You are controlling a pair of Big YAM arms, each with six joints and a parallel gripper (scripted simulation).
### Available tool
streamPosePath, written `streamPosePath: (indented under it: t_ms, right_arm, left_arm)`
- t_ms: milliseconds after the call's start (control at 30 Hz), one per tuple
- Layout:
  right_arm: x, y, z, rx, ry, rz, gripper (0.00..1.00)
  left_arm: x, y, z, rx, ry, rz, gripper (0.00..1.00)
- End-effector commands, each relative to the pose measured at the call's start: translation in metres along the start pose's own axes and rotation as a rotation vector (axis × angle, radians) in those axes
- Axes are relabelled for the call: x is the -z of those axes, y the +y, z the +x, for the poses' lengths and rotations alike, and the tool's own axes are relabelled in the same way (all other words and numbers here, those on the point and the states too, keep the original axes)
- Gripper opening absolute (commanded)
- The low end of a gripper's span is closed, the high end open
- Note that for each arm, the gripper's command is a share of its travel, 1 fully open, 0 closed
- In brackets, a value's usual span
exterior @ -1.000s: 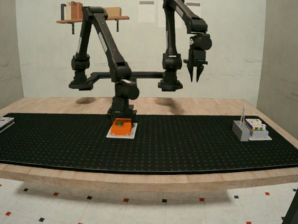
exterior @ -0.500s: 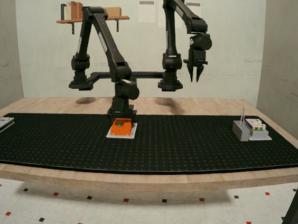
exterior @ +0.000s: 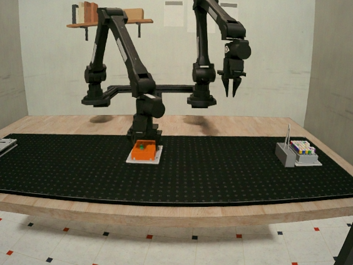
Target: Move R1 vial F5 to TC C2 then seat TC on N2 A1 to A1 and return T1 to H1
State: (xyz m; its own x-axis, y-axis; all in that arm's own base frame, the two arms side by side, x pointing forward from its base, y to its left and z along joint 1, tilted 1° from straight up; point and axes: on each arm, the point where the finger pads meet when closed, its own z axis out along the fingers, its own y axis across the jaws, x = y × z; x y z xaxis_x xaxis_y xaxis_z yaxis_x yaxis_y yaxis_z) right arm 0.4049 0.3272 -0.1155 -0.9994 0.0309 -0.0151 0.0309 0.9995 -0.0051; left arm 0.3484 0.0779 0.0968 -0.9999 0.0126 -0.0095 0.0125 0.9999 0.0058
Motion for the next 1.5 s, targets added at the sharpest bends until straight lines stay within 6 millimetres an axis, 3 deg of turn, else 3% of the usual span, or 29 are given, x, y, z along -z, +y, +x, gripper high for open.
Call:
streamPosePath:
  t_ms: [0, 167, 333, 1467]
  right_arm:
    - [-0.002, 0.006, -0.017, -0.005, -0.02, -0.016, 0.0]
    - [0.002, 0.004, -0.014, -0.005, -0.007, -0.004, 0.0]
    - [0.026, 0.01, -0.021, -0.005, -0.038, -0.031, 0.0]
    - [0.05, 0.017, -0.023, -0.006, -0.045, -0.038, 0.0]
  left_arm:
    - [0.012, 0.004, -0.012, 0.012, -0.035, -0.01, 0.24]
    - [0.012, 0.004, -0.012, 0.012, -0.035, -0.01, 0.24]
    - [0.012, 0.004, -0.012, 0.012, -0.035, -0.01, 0.24]
    - [0.012, 0.004, -0.012, 0.012, -0.035, -0.01, 0.24]
